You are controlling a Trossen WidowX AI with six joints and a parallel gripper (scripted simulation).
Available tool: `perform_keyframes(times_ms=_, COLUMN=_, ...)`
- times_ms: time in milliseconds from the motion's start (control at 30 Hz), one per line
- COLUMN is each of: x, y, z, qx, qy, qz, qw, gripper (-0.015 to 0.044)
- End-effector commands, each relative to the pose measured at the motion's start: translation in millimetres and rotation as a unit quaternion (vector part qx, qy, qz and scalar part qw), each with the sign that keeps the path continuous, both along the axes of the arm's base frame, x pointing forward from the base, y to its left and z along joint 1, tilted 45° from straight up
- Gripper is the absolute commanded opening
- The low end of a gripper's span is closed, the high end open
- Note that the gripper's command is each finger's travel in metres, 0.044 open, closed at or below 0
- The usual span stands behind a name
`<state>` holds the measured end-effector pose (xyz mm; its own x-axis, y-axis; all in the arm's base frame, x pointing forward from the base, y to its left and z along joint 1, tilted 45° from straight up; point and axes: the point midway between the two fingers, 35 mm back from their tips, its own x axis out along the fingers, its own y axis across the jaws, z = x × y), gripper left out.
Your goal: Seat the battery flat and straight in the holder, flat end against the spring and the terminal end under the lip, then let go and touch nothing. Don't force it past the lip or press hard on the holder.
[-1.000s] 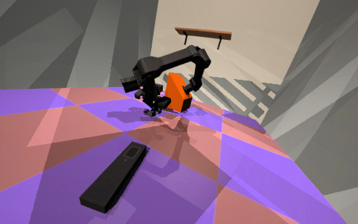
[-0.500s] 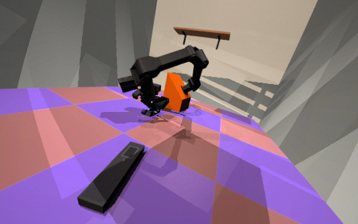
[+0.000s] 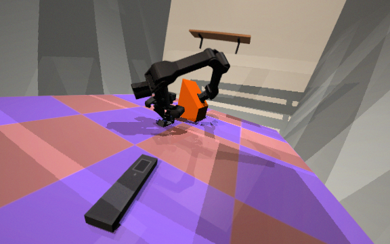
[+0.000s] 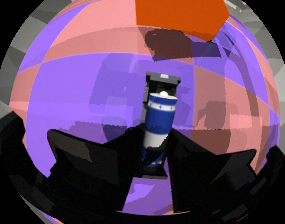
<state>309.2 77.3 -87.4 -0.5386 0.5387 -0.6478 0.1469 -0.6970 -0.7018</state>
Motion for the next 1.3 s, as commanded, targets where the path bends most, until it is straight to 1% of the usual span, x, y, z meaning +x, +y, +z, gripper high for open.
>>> perform_keyframes(times_ms=0, x=6.2, y=0.9, z=-2.2, qx=0.001, qy=-0.02, qz=-0.011, qw=1.0, gripper=0.0072)
perform_keyframes(times_ms=1267, x=0.2, y=1.8, z=-7.1, qx=0.008, qy=-0.075, qz=-0.071, qw=0.995, gripper=0.0072)
